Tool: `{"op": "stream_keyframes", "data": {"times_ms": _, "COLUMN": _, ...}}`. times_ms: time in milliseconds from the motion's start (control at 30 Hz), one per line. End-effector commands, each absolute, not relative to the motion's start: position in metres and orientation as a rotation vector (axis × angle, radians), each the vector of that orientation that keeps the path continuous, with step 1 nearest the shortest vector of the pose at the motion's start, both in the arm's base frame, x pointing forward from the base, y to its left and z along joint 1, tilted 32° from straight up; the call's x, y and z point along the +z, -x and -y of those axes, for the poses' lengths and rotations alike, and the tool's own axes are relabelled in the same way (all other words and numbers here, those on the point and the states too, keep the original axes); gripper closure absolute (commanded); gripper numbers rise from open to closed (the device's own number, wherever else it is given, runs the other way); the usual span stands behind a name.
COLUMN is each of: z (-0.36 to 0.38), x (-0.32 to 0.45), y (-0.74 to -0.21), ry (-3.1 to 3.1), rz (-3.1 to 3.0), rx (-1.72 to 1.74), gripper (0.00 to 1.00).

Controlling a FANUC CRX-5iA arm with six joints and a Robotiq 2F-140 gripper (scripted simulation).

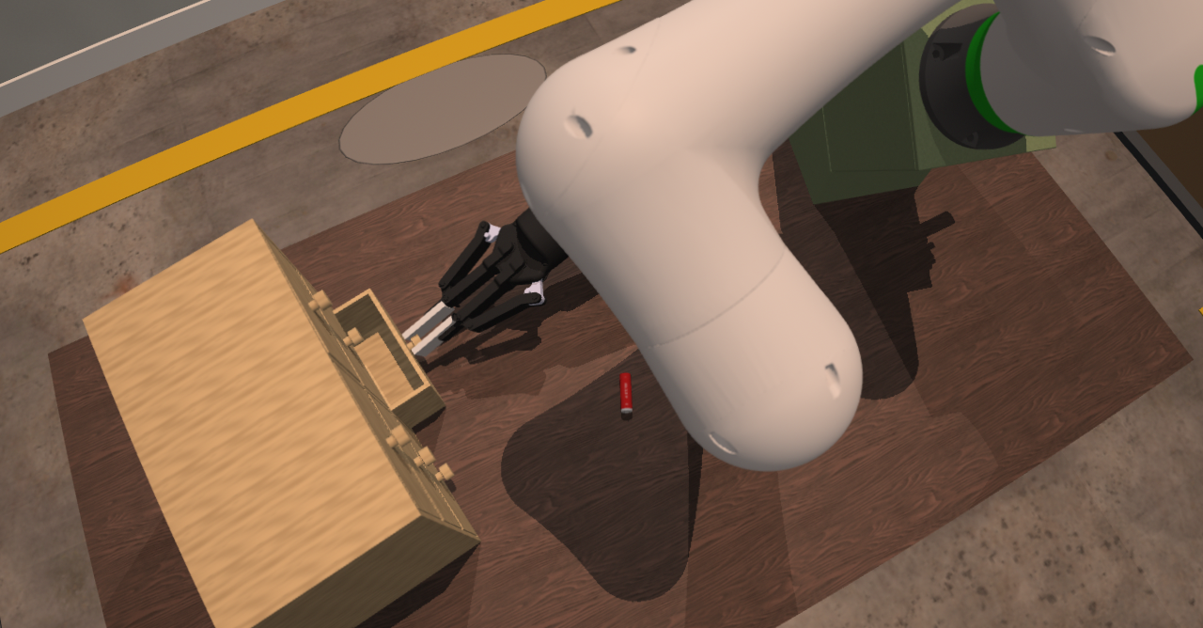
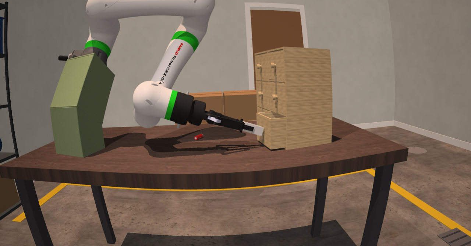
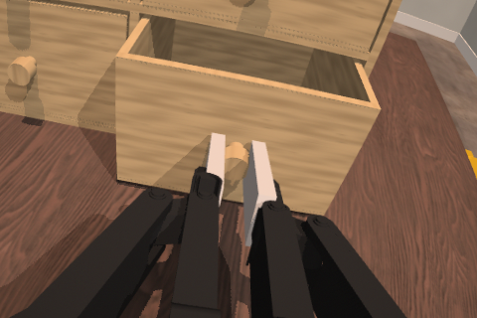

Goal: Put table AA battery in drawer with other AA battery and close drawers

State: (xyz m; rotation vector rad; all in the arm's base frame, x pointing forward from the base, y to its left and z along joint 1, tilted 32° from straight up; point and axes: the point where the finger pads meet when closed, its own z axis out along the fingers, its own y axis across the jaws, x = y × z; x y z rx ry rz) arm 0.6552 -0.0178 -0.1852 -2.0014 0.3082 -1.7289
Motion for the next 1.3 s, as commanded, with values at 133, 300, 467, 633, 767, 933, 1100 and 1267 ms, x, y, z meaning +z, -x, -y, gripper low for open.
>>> {"op": "stream_keyframes", "data": {"times_ms": 133, "z": 0.018, "x": -0.187, "y": -0.648, "ry": 2.002, "rz": -0.308, "rx": -1.729, "gripper": 0.92}}
{"op": "stream_keyframes", "data": {"times_ms": 300, "z": 0.019, "x": -0.188, "y": -0.644, "ry": 2.002, "rz": -0.308, "rx": -1.729, "gripper": 0.92}}
{"op": "stream_keyframes", "data": {"times_ms": 467, "z": 0.019, "x": -0.188, "y": -0.642, "ry": 2.002, "rz": -0.308, "rx": -1.729, "gripper": 0.92}}
{"op": "stream_keyframes", "data": {"times_ms": 633, "z": 0.019, "x": -0.189, "y": -0.640, "ry": 2.002, "rz": -0.308, "rx": -1.729, "gripper": 0.92}}
{"op": "stream_keyframes", "data": {"times_ms": 767, "z": 0.019, "x": -0.189, "y": -0.639, "ry": 2.002, "rz": -0.308, "rx": -1.729, "gripper": 0.92}}
{"op": "stream_keyframes", "data": {"times_ms": 933, "z": 0.019, "x": -0.189, "y": -0.638, "ry": 2.002, "rz": -0.308, "rx": -1.729, "gripper": 0.92}}
{"op": "stream_keyframes", "data": {"times_ms": 1100, "z": 0.019, "x": -0.189, "y": -0.638, "ry": 2.002, "rz": -0.308, "rx": -1.729, "gripper": 0.92}}
{"op": "stream_keyframes", "data": {"times_ms": 1267, "z": 0.019, "x": -0.189, "y": -0.638, "ry": 2.002, "rz": -0.308, "rx": -1.729, "gripper": 0.92}}
